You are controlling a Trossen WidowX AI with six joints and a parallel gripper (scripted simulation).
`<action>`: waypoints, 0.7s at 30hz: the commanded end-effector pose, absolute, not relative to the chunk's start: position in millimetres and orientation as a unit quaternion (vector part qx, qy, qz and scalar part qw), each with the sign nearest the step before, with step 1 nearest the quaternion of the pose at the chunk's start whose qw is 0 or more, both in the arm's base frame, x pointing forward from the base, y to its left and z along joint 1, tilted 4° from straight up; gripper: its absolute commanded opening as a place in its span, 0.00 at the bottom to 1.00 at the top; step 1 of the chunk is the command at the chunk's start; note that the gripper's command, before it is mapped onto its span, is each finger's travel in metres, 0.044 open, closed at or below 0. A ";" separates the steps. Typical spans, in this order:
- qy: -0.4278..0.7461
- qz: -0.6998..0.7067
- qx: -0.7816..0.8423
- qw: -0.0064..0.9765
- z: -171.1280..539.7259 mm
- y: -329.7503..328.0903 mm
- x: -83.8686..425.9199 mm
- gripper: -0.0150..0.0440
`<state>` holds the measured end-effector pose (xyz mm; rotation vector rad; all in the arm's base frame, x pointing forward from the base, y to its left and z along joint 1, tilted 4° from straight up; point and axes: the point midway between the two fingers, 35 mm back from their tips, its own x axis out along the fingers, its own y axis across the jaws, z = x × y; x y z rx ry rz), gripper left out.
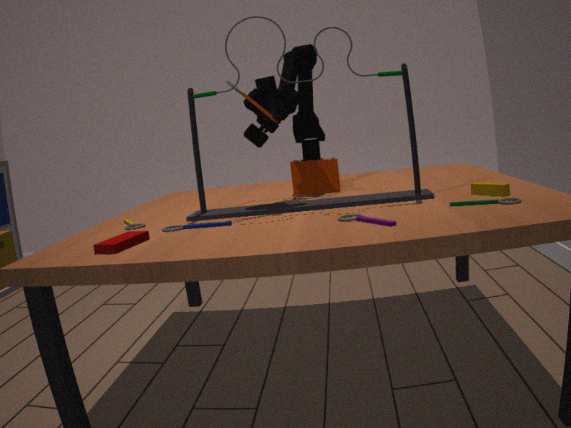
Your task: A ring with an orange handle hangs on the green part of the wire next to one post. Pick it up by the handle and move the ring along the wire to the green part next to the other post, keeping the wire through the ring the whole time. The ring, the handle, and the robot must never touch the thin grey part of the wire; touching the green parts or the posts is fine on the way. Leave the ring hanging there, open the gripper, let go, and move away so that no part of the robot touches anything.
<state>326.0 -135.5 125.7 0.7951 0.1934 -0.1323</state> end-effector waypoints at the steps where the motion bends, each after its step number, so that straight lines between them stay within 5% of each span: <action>1: 0.108 -0.049 0.418 0.901 139.1 -126.8 322.4 0.00; 21: 0.188 0.039 0.565 0.802 196.5 -100.3 297.7 0.00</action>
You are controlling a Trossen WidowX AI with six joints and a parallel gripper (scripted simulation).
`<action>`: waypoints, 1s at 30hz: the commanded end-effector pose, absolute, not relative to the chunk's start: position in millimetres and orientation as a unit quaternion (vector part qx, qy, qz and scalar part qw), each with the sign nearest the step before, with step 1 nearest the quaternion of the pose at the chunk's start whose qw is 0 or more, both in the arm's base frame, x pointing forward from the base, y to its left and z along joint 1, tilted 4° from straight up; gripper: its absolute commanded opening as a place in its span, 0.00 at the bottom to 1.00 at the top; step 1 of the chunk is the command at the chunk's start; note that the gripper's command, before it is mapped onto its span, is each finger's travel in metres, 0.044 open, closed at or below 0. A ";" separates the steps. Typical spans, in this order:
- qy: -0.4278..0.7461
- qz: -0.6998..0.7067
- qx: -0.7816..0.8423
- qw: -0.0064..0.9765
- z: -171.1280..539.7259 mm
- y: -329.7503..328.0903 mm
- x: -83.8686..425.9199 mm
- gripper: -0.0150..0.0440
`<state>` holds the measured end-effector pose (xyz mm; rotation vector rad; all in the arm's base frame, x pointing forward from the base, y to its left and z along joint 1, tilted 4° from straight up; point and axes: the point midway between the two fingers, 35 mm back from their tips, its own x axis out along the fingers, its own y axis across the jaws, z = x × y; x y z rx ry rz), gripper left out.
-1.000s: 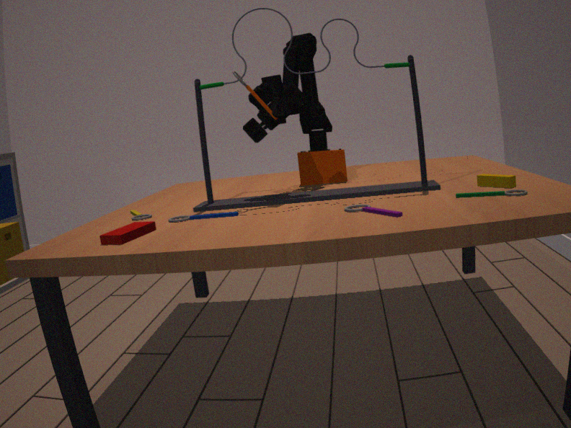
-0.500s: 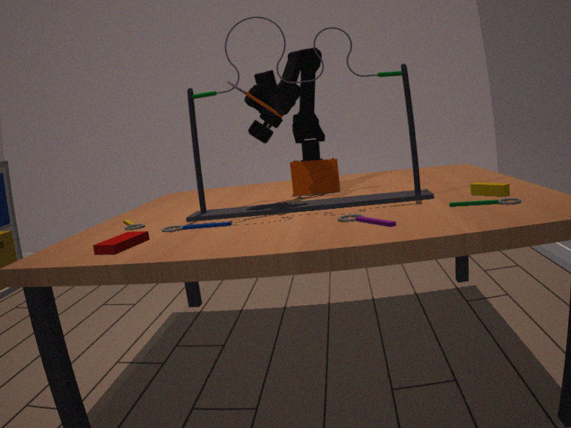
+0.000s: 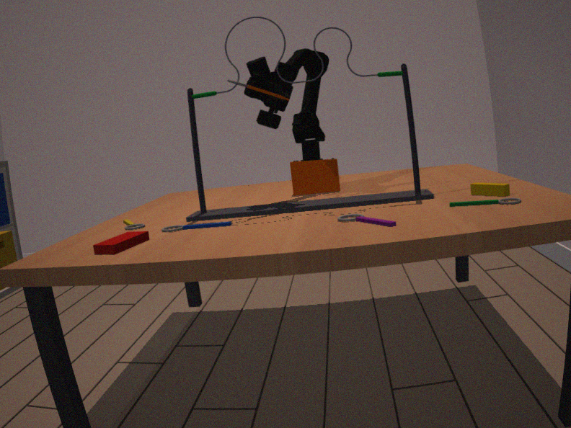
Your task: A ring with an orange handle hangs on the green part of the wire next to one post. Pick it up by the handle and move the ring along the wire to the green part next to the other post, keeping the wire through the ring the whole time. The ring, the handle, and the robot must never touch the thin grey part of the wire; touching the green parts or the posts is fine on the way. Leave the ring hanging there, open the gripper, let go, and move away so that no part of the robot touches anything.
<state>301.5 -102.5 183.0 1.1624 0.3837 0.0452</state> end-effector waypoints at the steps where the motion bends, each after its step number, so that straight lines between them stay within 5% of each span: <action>1: 0.191 0.044 0.571 0.797 199.2 -99.9 296.5 0.00; 30: 0.179 0.107 0.706 0.677 261.0 -94.1 292.4 0.00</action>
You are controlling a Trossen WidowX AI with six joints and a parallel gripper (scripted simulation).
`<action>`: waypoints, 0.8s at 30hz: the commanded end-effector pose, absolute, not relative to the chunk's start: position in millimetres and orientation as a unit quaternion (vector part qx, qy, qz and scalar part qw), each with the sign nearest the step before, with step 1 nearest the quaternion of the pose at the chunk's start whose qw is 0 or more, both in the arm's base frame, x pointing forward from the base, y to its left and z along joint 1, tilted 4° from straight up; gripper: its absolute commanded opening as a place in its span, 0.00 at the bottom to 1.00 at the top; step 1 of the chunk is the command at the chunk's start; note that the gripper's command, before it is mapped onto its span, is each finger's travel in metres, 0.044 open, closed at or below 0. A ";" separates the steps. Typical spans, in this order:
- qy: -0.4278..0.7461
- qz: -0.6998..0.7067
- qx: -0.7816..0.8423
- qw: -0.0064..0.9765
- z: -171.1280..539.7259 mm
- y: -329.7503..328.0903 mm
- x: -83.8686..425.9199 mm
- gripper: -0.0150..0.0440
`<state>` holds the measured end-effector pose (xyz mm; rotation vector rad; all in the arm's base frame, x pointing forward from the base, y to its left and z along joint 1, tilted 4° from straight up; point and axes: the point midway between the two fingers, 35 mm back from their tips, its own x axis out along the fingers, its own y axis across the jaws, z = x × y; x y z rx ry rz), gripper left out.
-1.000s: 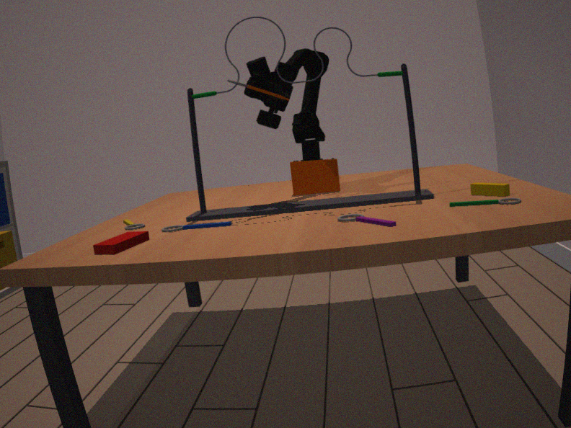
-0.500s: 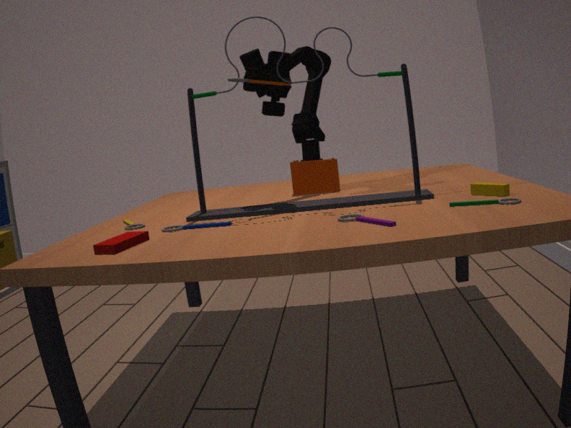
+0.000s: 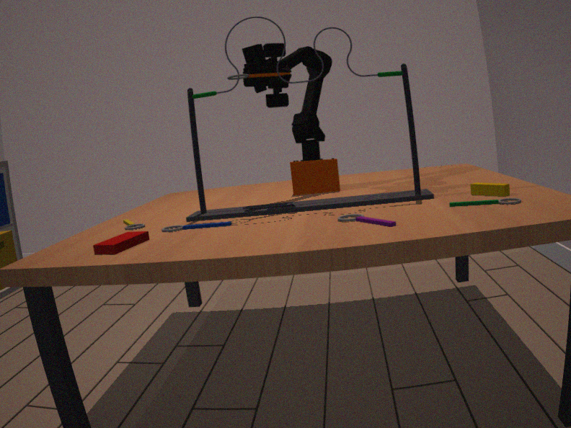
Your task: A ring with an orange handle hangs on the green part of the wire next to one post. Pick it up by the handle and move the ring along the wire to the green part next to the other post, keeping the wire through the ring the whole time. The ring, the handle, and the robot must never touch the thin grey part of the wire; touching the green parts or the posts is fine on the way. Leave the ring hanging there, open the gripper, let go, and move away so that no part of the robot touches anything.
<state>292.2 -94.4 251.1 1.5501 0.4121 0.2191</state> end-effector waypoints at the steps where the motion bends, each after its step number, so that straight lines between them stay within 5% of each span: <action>1: 0.177 0.108 0.711 0.672 263.2 -94.2 292.4 0.00; 24: 0.115 0.118 0.825 0.540 323.3 -107.0 302.3 0.00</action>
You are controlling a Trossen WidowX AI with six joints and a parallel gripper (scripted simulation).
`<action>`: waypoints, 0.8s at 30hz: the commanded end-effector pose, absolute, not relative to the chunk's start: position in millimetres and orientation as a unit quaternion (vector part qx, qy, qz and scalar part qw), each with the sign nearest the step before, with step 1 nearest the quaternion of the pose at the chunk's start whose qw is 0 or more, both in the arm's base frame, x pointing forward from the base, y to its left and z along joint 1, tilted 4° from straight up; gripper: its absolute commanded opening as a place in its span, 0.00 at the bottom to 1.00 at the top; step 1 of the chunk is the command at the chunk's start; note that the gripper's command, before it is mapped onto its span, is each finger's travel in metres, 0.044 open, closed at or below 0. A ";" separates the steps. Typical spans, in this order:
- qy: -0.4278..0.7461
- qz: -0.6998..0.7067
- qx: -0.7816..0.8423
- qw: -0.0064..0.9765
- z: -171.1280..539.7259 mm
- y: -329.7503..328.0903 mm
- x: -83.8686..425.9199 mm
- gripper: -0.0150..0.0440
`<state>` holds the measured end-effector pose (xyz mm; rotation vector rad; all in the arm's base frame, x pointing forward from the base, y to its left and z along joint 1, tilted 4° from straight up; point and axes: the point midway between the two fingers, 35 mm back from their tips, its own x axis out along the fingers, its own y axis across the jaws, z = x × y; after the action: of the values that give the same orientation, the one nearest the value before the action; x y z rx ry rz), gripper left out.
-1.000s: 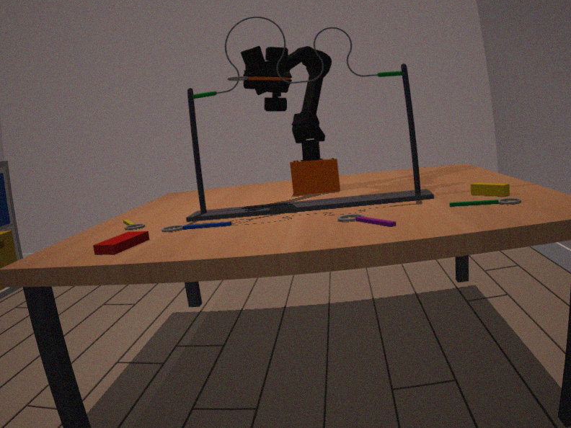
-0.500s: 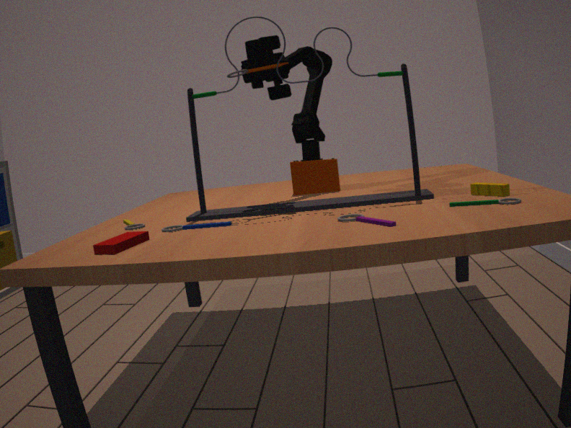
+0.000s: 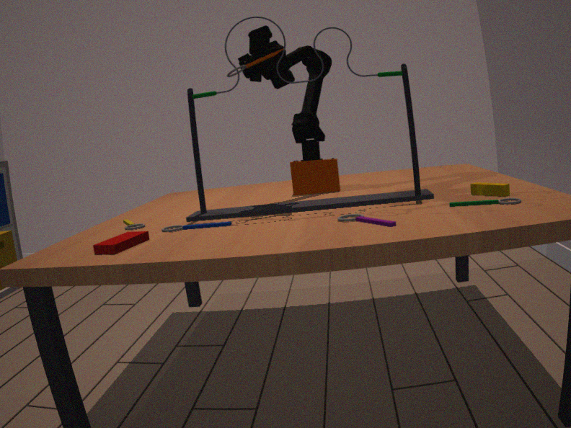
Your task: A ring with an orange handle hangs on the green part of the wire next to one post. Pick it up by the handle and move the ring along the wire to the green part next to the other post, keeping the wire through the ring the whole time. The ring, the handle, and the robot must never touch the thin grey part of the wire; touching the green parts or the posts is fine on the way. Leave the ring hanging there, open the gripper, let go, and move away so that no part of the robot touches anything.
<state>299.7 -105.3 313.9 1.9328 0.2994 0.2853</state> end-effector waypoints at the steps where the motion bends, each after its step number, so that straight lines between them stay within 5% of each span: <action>1: 0.114 0.118 0.828 0.536 324.9 -107.7 302.5 0.00; 24: 0.106 0.125 0.851 0.499 348.3 -122.6 301.0 0.00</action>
<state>301.5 -121.3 342.8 2.0679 0.2547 0.2980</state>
